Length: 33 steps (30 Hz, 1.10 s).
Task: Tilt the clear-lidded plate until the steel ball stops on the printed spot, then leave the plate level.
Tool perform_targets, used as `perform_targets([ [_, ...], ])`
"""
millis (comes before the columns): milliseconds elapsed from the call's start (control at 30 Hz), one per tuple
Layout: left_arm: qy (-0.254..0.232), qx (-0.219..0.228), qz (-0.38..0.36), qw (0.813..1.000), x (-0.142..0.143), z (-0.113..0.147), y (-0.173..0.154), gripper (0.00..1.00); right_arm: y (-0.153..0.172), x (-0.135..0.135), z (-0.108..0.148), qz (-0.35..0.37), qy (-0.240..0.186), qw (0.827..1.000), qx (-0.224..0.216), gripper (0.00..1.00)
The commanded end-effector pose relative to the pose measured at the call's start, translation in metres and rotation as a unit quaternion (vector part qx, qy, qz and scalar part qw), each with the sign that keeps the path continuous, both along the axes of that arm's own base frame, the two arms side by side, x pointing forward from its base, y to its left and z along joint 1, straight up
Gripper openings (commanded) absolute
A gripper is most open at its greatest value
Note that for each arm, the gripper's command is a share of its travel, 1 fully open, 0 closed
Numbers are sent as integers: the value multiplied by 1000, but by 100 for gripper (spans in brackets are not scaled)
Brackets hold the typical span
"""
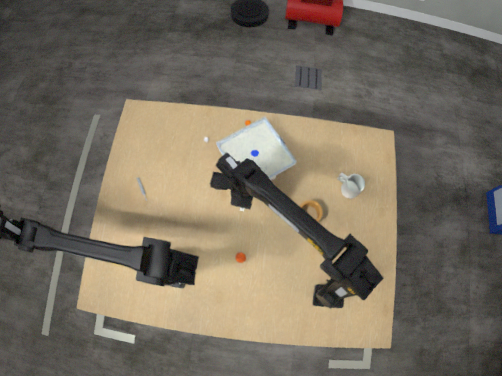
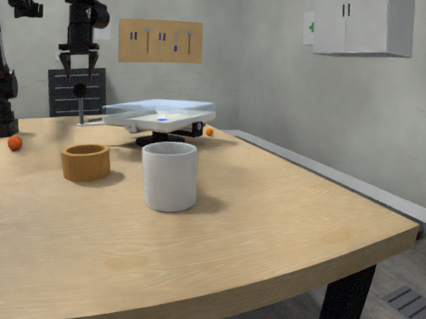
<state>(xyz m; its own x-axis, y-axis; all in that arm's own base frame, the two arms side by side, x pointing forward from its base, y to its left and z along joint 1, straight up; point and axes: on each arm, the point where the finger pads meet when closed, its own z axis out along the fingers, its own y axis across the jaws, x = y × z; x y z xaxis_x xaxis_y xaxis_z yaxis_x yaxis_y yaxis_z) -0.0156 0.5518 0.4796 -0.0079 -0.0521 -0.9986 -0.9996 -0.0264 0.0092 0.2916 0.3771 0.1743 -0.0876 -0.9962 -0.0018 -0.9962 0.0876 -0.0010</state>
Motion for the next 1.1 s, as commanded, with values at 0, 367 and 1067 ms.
perform_targets([
  [0,-4,26,9,1000,-8,21,-7,100,1,8,-1,2,-3,1000,4,57],
  [367,-4,26,9,1000,-8,21,-7,100,0,7,-8,2,0,1000,0,57],
  [1067,-4,26,9,1000,-8,21,-7,100,1,8,-22,2,-1,1000,2,57],
])
